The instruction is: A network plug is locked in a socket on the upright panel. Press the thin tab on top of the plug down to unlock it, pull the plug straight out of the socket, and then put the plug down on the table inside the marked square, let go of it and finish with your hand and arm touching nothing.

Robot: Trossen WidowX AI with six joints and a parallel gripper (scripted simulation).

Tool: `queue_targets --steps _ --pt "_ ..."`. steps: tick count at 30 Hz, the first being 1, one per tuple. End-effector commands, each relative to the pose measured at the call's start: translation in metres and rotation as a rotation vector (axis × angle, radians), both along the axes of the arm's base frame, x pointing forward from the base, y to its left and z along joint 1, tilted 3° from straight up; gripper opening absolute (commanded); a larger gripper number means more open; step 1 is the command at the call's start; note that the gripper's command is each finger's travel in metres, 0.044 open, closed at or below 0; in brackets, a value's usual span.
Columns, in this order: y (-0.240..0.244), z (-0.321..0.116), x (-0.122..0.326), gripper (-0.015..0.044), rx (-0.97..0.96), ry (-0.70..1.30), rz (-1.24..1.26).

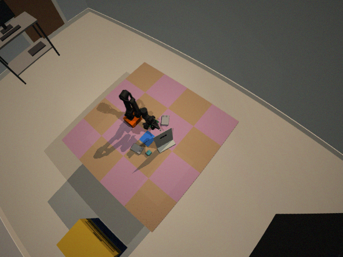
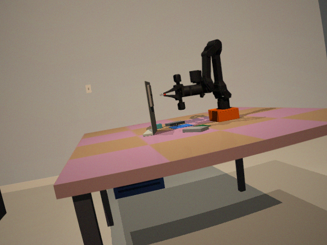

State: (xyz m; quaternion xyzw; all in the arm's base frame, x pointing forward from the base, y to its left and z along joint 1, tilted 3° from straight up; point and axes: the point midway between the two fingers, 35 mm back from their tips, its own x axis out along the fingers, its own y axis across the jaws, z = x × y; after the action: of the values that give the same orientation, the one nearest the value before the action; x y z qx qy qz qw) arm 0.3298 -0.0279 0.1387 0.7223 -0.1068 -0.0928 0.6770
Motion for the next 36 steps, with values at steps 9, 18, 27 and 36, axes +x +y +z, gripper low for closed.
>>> queue_targets --steps 9,18,27,36 --pt "0.003 0.0 -0.004 0.0 0.0 0.0 0.0" --pt "0.004 0.012 -0.005 0.0 0.0 -0.001 -0.001" --pt "0.005 0.024 -0.008 0.0 0.0 -0.001 -0.002" --pt "0.005 0.036 -0.013 0.0 0.0 -0.001 -0.003"
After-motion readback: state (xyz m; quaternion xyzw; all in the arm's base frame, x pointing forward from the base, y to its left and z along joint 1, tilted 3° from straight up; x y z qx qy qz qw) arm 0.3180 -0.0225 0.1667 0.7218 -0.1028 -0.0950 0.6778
